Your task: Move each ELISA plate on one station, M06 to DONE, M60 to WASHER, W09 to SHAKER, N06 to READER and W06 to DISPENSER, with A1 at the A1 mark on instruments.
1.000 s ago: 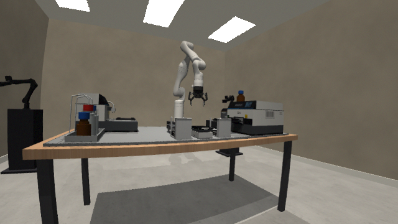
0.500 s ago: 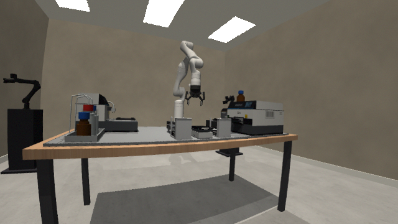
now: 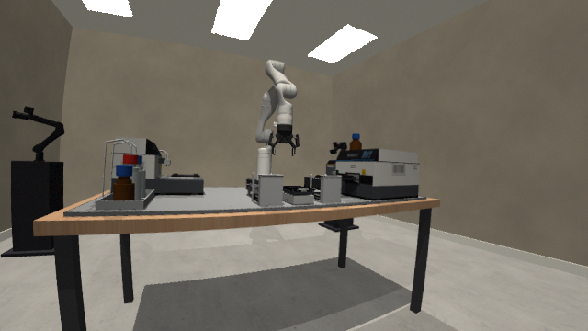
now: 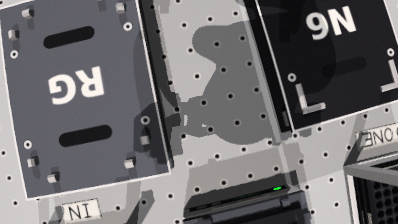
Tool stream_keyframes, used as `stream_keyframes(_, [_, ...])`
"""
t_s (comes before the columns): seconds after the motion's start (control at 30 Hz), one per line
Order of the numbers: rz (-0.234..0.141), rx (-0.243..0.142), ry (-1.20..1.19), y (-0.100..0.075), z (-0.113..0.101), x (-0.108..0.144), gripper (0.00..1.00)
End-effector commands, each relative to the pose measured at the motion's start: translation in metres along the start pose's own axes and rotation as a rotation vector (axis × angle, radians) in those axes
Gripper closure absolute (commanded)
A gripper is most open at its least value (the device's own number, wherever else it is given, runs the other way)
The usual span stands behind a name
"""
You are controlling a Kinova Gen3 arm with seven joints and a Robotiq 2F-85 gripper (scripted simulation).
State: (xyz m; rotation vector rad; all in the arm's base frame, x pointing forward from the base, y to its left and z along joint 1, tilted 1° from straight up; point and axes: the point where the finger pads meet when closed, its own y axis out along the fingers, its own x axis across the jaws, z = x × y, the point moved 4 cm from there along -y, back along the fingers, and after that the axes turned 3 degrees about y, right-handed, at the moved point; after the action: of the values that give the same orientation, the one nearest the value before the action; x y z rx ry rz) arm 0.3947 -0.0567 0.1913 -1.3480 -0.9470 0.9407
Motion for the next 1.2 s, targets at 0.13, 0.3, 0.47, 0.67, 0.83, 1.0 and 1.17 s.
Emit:
stream_keyframes(0.13, [-0.001, 0.0, -0.001, 0.0, -0.018, -0.012, 0.0])
stream_keyframes(0.3, [-0.001, 0.0, -0.11, 0.0, -0.032, -0.021, 0.0])
stream_keyframes(0.47, [-0.001, 0.0, -0.11, 0.0, -0.04, -0.027, 0.0])
stream_keyframes(0.67, [-0.001, -0.001, -0.11, 0.0, -0.056, -0.038, 0.0])
stream_keyframes(0.83, [-0.001, -0.001, -0.11, 0.0, -0.067, -0.046, 0.0])
stream_keyframes(1.0, [-0.001, -0.001, -0.22, 0.0, -0.08, -0.048, 0.0])
stream_keyframes(1.17, [-0.001, -0.001, -0.22, -0.001, -0.093, -0.05, 0.0])
